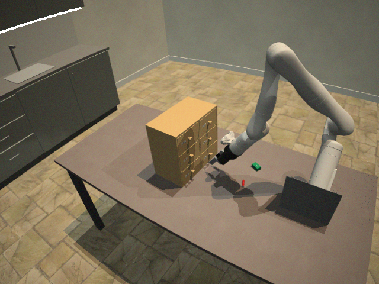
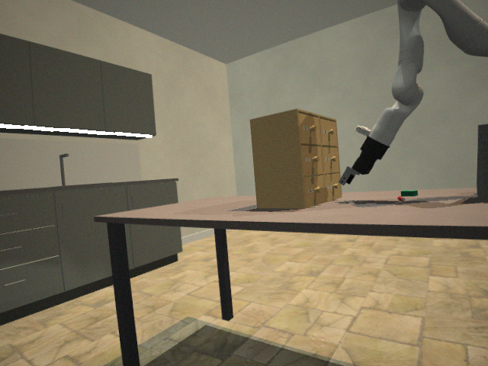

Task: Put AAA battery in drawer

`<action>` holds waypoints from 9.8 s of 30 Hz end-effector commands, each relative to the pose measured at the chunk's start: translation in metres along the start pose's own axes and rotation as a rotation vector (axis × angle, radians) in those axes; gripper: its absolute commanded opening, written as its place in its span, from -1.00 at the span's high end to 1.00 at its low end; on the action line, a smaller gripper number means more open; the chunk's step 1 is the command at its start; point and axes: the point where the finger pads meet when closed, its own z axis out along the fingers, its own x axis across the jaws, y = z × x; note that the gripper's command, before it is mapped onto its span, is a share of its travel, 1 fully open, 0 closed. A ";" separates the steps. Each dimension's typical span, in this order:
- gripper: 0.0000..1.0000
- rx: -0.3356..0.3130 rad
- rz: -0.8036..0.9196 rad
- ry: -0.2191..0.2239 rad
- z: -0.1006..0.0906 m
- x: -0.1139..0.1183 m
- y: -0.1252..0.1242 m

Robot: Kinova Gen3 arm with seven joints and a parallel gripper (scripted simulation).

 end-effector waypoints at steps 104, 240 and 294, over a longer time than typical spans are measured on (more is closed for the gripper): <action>-1.00 -0.051 -0.004 -0.001 -0.057 -0.001 -0.031; -1.00 -0.618 -0.002 0.000 -0.169 0.000 -0.030; -1.00 -0.618 -0.002 0.000 -0.169 0.000 -0.030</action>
